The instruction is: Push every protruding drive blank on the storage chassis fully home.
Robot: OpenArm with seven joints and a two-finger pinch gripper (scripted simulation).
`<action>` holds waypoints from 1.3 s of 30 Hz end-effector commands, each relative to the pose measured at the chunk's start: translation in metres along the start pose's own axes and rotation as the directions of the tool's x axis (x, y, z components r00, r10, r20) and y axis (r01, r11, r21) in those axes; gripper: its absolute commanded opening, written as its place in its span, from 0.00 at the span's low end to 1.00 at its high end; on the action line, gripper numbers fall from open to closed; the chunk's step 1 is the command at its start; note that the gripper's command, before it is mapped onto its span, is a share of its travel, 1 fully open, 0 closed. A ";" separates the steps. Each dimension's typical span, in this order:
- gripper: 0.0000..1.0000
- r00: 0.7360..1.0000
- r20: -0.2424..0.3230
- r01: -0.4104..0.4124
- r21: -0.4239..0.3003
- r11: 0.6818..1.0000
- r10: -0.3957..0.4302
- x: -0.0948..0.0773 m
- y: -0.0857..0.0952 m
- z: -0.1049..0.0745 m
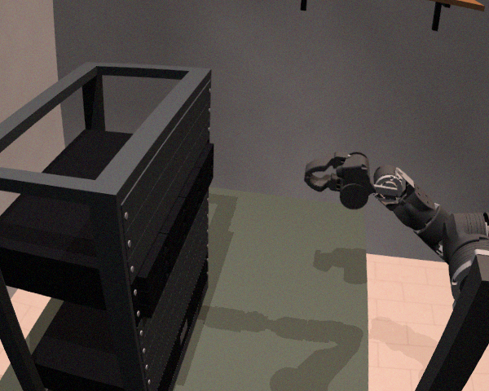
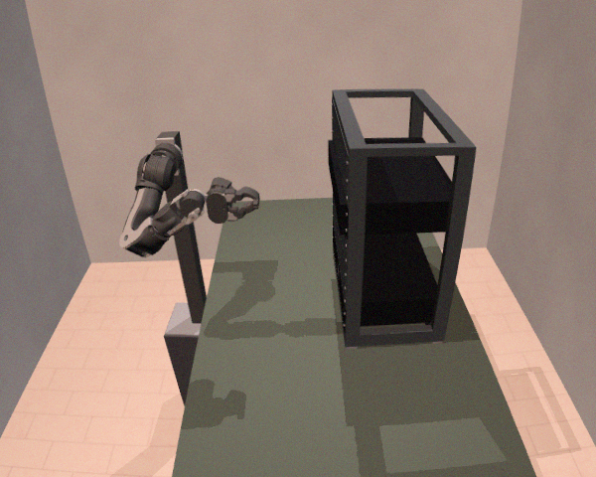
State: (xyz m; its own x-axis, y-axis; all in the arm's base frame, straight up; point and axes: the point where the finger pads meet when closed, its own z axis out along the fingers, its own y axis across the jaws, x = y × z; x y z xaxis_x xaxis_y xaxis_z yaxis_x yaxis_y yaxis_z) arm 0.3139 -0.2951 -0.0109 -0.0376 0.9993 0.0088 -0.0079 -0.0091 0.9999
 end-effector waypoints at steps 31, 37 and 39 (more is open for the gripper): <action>0.00 1.000 -0.020 0.004 0.011 1.000 -0.004 0.002 -0.004 -0.061; 0.00 1.000 -0.020 0.004 0.011 1.000 -0.004 0.002 -0.004 -0.061; 0.00 1.000 -0.020 0.004 0.011 1.000 -0.004 0.002 -0.004 -0.061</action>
State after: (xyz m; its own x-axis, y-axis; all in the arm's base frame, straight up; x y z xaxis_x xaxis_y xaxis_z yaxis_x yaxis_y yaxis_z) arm 0.2537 -0.2960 -0.0173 -0.0553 0.9984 0.0098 0.0073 -0.0094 0.9999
